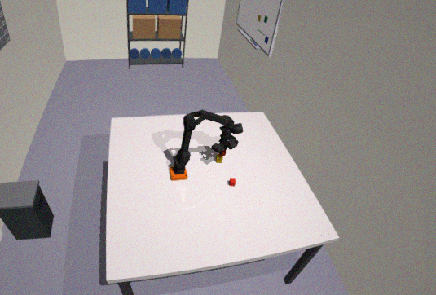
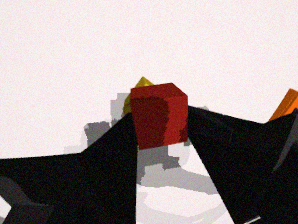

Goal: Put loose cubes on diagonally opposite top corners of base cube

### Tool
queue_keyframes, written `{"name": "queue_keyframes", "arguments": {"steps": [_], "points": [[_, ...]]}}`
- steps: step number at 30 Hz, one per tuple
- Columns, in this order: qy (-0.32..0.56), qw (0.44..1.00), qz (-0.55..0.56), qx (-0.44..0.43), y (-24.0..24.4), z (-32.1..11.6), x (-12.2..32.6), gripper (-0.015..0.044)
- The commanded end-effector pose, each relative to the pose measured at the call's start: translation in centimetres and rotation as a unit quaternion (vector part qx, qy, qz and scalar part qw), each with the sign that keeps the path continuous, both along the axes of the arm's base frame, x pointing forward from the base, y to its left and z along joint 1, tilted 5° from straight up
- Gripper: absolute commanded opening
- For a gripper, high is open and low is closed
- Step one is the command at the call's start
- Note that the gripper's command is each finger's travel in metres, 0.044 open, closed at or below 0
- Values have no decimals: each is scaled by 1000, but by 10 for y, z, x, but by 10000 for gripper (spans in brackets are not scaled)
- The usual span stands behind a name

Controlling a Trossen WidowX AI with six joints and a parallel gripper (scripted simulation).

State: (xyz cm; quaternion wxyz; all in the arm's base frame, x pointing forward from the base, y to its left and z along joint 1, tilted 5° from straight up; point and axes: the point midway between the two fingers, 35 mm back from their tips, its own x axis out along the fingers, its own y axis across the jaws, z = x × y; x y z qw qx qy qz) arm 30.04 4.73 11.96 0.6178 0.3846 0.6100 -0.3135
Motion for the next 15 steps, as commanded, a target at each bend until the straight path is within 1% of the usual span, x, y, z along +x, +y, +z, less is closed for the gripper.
{"name": "queue_keyframes", "arguments": {"steps": [1,15], "points": [[-2,1000,-3,-2,-1,0,1,105],[-2,1000,-8,-2,2,-22,3,105]]}}
